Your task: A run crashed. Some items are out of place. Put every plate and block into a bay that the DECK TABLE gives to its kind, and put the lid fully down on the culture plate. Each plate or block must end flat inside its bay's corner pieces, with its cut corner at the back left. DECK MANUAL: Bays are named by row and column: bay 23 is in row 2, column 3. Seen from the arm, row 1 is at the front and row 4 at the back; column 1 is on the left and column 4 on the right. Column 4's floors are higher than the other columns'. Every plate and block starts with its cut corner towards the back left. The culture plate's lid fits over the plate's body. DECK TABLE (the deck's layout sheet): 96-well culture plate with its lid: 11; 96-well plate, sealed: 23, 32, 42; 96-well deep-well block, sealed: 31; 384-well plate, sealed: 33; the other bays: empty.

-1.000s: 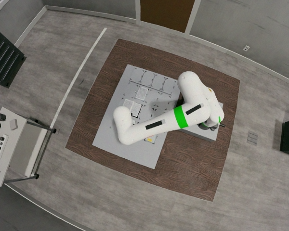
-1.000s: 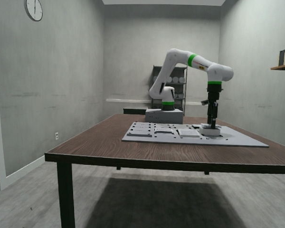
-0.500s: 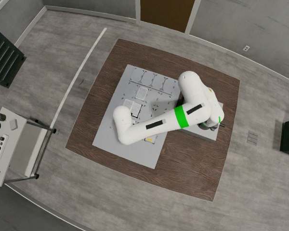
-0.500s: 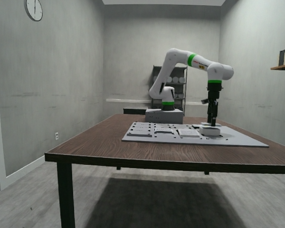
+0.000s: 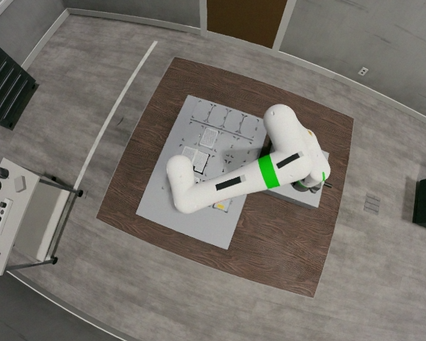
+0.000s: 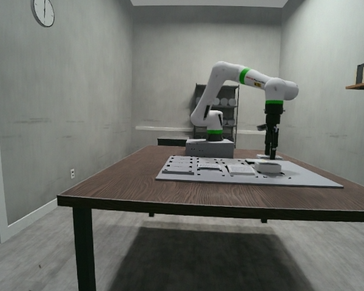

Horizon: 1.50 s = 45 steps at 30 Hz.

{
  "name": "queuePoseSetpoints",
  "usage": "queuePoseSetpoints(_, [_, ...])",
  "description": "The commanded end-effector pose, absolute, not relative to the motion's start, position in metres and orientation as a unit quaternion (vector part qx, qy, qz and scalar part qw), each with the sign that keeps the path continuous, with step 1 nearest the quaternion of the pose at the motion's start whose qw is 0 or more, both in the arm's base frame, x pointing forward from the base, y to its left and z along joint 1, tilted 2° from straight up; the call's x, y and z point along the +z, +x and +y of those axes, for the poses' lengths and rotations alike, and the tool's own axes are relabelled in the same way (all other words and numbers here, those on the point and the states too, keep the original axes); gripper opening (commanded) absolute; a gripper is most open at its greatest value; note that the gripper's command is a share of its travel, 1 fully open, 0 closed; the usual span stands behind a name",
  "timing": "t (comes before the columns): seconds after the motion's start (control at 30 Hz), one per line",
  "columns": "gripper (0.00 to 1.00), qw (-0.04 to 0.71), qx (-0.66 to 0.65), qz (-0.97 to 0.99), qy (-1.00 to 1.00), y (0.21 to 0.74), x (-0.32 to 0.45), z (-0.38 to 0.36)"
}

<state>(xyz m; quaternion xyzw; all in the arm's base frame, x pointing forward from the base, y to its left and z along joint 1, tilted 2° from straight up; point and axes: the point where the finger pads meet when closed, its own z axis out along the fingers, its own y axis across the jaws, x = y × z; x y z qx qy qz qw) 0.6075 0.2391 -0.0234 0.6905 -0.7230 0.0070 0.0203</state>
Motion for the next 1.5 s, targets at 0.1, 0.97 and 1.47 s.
queuePoseSetpoints(0.1, [0.10,0.020,0.007,-0.715,0.699,0.602,-0.023,0.222])
queuePoseSetpoints(0.97, [0.10,0.020,0.007,-0.715,0.699,0.583,-0.020,0.167])
queuePoseSetpoints(1.47, [0.10,0.020,0.007,-0.715,0.699,0.572,-0.019,0.134])
